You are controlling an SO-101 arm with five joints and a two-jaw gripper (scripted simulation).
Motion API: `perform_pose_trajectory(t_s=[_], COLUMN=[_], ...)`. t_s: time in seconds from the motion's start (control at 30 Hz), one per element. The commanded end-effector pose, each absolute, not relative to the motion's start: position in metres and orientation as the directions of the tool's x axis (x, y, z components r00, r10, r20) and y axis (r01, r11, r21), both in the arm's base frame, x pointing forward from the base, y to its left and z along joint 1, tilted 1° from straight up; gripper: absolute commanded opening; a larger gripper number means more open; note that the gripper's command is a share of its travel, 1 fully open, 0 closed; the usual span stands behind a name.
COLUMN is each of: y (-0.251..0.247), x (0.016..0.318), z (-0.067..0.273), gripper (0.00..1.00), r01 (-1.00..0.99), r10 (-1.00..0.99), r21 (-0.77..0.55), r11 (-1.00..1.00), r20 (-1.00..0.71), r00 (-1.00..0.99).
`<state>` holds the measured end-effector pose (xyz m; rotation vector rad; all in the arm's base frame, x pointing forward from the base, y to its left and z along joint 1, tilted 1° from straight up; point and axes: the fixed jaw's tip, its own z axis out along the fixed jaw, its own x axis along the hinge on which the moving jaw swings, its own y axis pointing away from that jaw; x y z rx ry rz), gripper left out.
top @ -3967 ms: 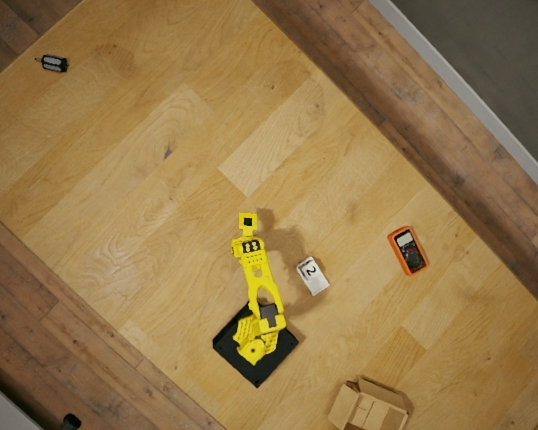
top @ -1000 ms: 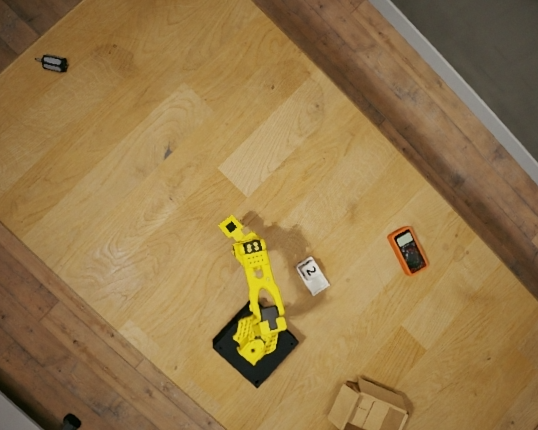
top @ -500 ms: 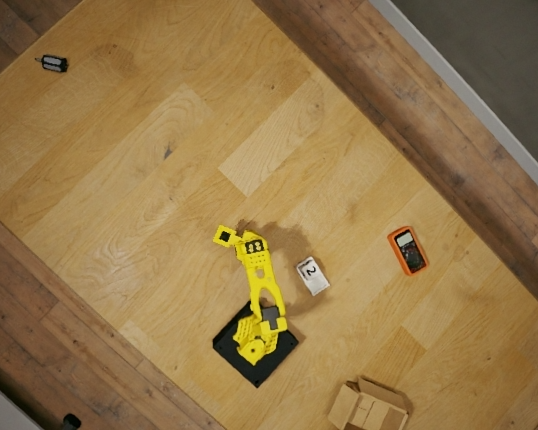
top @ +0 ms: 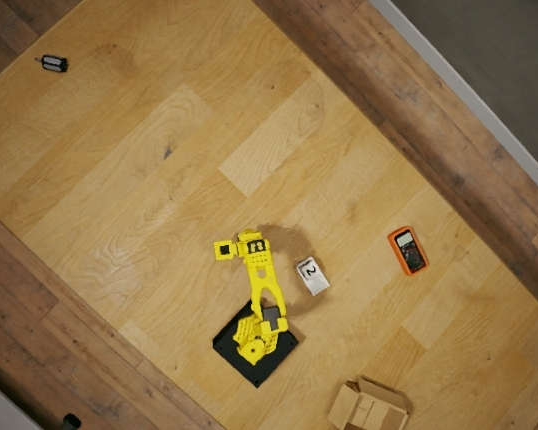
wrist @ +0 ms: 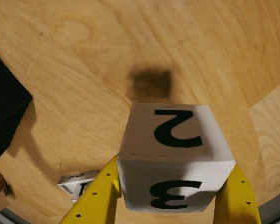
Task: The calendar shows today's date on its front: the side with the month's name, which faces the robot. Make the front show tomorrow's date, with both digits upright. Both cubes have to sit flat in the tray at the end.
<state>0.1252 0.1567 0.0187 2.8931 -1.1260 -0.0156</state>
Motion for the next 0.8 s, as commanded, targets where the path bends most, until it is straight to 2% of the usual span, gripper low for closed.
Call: perform_pose_trajectory(t_s=[0.0, 0.3, 0.37, 0.77], y=[0.1543, 0.1514, 0.1514, 0.1492], x=[0.1284, 0.1328, 0.1328, 0.1381], z=[0.0222, 0.0222, 0.0222, 0.0221], gripper=[0.0, 0.0, 0.0, 0.0], r01=[-0.543, -0.21, -0.21, 0.215], r10=[-0.544, -0.21, -0.21, 0.214], r21=[0.021, 0.018, 0.018, 0.012], r11=[-0.839, -0.978, -0.978, -0.977], r20=[-0.002, -0.01, -0.01, -0.016], r00=[0.839, 0.978, 0.978, 0.977])
